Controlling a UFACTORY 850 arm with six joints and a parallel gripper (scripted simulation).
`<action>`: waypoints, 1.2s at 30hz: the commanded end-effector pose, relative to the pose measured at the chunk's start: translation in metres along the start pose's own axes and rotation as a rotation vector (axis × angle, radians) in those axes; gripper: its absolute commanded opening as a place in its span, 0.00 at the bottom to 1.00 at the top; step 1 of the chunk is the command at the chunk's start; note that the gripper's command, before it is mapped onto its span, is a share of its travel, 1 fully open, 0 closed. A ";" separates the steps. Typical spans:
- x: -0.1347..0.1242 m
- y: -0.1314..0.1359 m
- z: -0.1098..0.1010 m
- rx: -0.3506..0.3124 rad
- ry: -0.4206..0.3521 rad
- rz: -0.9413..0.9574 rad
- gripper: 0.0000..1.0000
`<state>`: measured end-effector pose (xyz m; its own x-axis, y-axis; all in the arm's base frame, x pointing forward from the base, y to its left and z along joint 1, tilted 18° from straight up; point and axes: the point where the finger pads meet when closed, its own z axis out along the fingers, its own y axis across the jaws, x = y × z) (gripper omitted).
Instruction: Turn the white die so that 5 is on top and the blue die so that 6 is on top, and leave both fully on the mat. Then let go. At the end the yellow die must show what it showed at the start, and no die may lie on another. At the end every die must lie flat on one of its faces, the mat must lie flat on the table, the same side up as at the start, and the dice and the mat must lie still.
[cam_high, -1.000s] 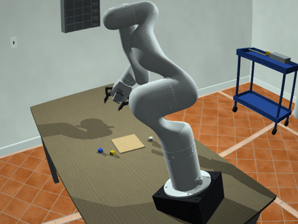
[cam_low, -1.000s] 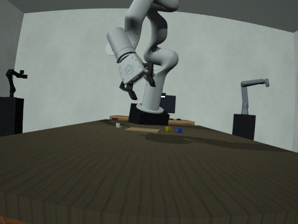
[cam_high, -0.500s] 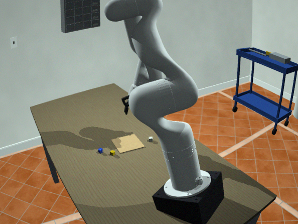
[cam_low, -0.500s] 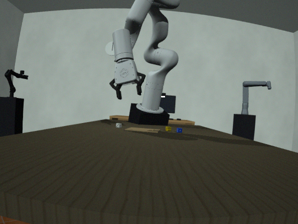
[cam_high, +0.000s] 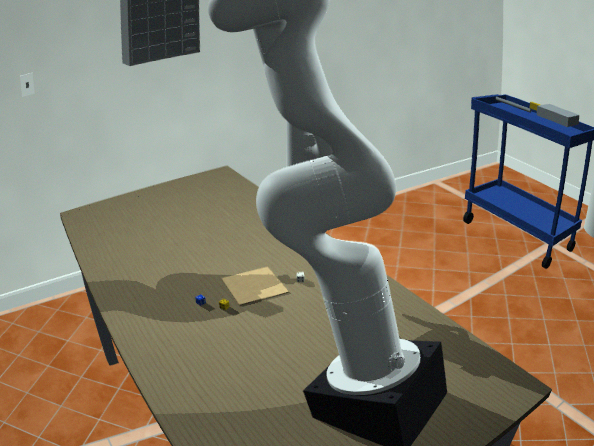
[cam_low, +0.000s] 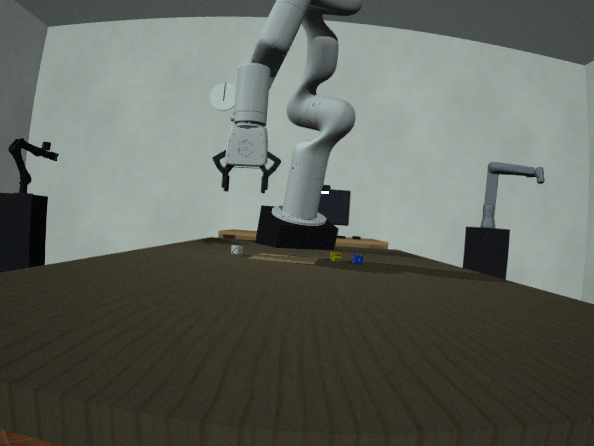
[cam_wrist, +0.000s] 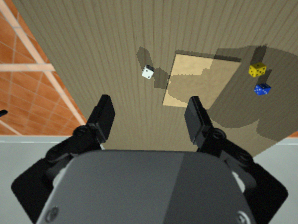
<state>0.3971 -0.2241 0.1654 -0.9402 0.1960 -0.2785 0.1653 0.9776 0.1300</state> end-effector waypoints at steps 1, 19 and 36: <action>0.003 -0.002 -0.002 0.011 0.001 -0.008 1.00; 0.003 -0.002 0.006 0.010 0.000 -0.008 1.00; 0.002 -0.004 0.070 0.010 0.000 -0.008 1.00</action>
<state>0.4074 -0.2222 0.1158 -0.9477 0.1890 -0.2573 0.1633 0.9795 0.1178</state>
